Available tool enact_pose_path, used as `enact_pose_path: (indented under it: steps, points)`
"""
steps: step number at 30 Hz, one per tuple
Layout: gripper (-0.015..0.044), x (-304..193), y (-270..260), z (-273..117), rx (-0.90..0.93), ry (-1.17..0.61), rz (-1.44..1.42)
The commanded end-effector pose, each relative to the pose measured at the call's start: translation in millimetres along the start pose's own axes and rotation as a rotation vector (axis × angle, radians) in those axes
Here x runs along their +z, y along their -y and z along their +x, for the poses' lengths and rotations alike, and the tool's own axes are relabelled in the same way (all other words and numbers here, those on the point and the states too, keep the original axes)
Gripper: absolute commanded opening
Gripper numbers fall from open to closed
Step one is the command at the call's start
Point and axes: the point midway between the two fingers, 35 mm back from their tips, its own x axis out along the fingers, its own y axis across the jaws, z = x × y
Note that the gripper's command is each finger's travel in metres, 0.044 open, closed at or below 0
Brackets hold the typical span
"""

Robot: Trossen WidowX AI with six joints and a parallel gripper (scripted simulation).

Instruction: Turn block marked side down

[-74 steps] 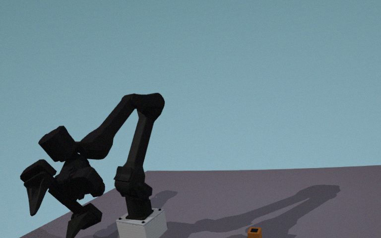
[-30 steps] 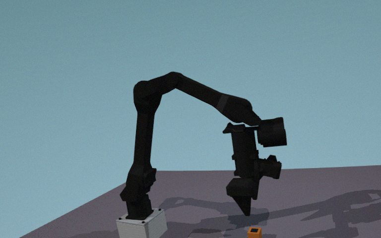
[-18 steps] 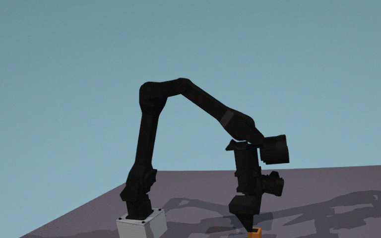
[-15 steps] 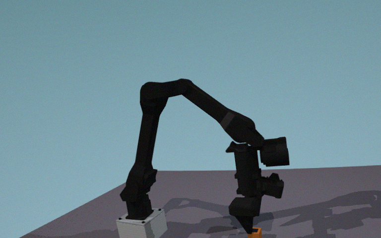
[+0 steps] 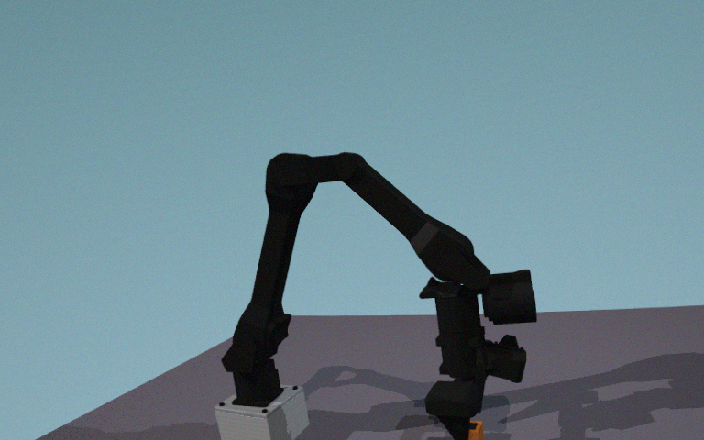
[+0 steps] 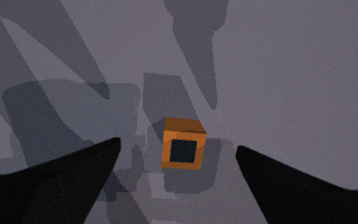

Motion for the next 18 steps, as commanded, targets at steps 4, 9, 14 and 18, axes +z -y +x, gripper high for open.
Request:
enact_pose_path:
  steps: [4, 9, 14, 18]
  points:
    - [0.0440, -1.0, 1.0, 10.9, -0.006, -0.002, 0.005]
    - [0.0361, -1.1, 1.0, 11.9, -0.006, -0.002, 0.005]
    - [0.0230, -1.1, 1.0, 11.9, -0.006, -0.002, 0.005]
    - [0.0145, -1.1, 1.0, 11.9, -0.006, -0.002, 0.005]
